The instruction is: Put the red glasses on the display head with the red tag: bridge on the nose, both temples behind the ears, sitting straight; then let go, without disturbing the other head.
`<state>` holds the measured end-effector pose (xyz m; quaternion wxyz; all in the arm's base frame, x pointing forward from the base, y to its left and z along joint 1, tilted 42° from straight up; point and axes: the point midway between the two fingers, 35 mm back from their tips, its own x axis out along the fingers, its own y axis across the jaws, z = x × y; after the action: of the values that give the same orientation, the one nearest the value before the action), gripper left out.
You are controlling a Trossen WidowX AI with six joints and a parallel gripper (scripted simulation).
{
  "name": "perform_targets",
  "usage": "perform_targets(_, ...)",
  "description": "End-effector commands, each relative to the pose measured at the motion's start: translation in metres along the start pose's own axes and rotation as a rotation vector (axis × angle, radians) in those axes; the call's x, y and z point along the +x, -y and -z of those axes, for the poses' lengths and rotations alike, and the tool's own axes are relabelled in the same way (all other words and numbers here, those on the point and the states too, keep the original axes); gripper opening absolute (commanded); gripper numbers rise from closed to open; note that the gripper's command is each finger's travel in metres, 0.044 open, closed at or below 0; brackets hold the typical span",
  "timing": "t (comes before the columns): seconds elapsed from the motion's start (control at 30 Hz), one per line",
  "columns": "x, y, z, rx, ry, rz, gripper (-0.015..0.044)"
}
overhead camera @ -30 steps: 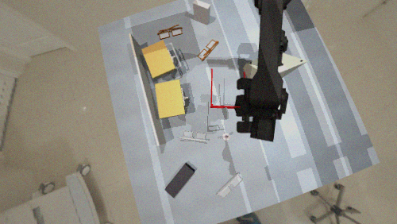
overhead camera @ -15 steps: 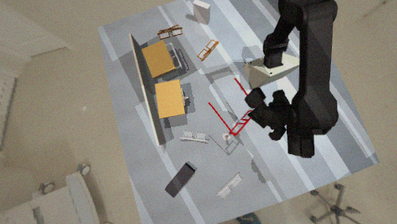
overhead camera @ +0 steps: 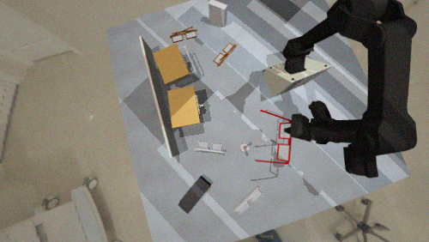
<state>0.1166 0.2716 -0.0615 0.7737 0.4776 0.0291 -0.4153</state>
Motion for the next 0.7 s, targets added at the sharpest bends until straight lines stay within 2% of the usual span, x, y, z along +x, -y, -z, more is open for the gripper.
perform_targets(0.0, 0.0000, 0.0000, 0.0000, 0.000, 0.000, 0.000, 0.0007)
perform_targets(0.67, 0.0000, 0.0000, 0.0000, 0.000, 0.000, 0.000, 0.0000)
